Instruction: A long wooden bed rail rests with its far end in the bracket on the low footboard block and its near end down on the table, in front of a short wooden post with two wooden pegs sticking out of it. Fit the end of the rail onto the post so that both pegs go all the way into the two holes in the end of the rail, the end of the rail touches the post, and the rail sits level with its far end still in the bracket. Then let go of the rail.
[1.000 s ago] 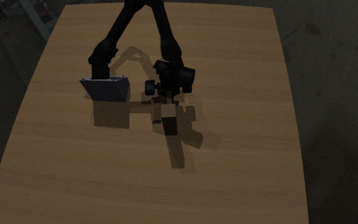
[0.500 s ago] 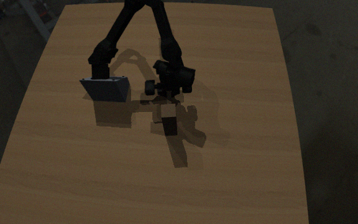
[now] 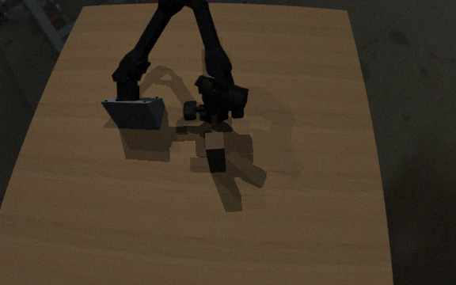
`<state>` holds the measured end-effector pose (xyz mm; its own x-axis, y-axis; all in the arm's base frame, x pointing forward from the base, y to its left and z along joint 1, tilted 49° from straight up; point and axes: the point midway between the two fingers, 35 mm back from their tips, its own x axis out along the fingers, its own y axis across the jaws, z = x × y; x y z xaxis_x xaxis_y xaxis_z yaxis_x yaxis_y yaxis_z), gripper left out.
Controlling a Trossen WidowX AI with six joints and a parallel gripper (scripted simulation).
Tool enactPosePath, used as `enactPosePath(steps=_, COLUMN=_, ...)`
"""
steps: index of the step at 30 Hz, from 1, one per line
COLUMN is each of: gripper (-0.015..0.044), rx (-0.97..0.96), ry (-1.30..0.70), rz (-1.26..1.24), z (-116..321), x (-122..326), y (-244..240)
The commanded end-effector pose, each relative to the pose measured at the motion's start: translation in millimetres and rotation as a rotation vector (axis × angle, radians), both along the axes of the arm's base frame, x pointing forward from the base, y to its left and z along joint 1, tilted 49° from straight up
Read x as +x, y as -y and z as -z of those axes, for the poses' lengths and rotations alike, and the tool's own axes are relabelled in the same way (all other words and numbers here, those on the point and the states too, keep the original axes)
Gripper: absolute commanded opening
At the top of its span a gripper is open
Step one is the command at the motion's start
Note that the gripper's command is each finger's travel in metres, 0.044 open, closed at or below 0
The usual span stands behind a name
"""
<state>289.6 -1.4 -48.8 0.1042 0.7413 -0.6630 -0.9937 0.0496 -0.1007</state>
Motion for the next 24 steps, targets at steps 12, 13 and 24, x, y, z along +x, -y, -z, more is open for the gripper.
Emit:
enactPosePath(steps=12, gripper=0.0, rx=0.003, ry=0.014, rz=0.003, z=-7.2, x=4.5, y=7.5)
enactPosePath(steps=13, gripper=0.0, rx=0.003, ry=0.014, rz=0.003, z=-7.5, x=4.5, y=7.9)
enactPosePath(steps=24, gripper=0.0, rx=0.003, ry=0.014, rz=0.003, z=-11.2, x=4.4, y=12.0)
